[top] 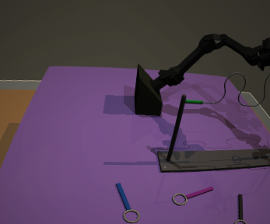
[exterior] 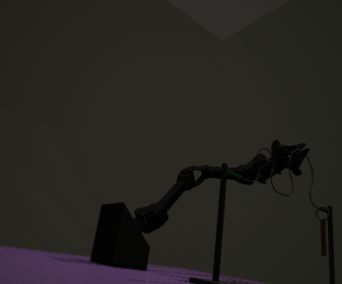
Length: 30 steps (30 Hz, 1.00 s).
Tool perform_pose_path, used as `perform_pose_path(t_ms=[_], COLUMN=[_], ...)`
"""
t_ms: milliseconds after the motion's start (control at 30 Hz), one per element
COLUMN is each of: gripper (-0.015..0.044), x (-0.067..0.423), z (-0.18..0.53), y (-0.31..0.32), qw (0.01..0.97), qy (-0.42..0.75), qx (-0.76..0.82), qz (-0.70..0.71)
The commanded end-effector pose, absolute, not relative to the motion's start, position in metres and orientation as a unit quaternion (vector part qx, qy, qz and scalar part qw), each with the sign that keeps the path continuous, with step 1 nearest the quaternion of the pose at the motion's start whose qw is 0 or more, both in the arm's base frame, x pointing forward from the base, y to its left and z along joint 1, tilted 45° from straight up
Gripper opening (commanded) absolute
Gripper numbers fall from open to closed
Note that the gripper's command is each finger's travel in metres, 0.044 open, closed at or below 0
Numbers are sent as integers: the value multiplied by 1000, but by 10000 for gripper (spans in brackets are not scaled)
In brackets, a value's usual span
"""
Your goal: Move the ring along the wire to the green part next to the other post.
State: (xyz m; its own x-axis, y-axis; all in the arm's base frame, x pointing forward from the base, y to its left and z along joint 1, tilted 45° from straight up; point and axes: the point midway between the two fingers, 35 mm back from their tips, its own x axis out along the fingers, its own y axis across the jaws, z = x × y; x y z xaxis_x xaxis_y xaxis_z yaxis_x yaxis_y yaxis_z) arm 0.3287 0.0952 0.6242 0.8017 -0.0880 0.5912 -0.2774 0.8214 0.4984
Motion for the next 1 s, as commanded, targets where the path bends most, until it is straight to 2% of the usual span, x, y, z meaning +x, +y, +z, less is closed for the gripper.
perform_pose_path(t_ms=[0,200,600,967], gripper=[160,160,160,160], x=[334,328,301,228], z=[603,575,501,401], y=[140,201,310,407], qw=[905,900,900,912], qy=[-260,-190,-71,2], qx=[323,365,411,404], qz=[95,142,130,67])
